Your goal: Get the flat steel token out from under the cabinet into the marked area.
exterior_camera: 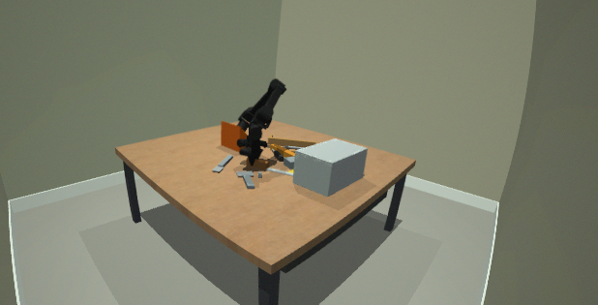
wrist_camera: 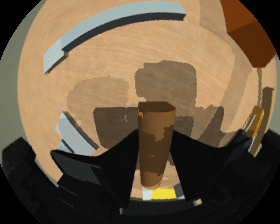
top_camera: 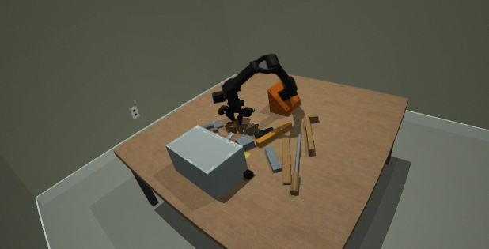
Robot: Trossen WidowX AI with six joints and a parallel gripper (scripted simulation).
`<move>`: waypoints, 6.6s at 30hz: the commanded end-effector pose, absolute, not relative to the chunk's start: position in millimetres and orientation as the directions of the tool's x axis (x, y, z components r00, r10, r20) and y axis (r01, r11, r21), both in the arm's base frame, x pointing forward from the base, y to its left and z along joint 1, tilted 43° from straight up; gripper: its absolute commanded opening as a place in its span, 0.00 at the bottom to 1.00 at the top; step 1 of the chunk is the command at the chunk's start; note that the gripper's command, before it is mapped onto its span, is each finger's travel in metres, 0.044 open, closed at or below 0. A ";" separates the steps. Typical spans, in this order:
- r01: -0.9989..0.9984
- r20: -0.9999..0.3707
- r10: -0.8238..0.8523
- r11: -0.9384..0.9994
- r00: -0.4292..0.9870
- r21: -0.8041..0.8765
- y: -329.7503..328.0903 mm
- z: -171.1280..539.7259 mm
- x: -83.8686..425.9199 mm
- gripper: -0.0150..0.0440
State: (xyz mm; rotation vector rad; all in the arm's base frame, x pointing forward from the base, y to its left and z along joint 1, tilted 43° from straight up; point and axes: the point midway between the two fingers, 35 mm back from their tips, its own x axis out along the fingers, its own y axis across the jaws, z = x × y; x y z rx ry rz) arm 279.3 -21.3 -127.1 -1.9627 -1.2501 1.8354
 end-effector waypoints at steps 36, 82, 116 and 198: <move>0.552 -0.738 0.664 -0.575 -0.117 -0.604 -36.9 -132.9 255.1 0.25; 0.603 -0.736 0.667 -0.540 -0.119 -0.587 -0.9 -99.7 256.2 0.25; 0.603 -0.734 0.669 -0.539 -0.119 -0.589 28.0 -73.8 255.3 0.25; 0.602 -0.731 0.672 -0.536 -0.121 -0.592 85.8 -20.5 249.1 0.25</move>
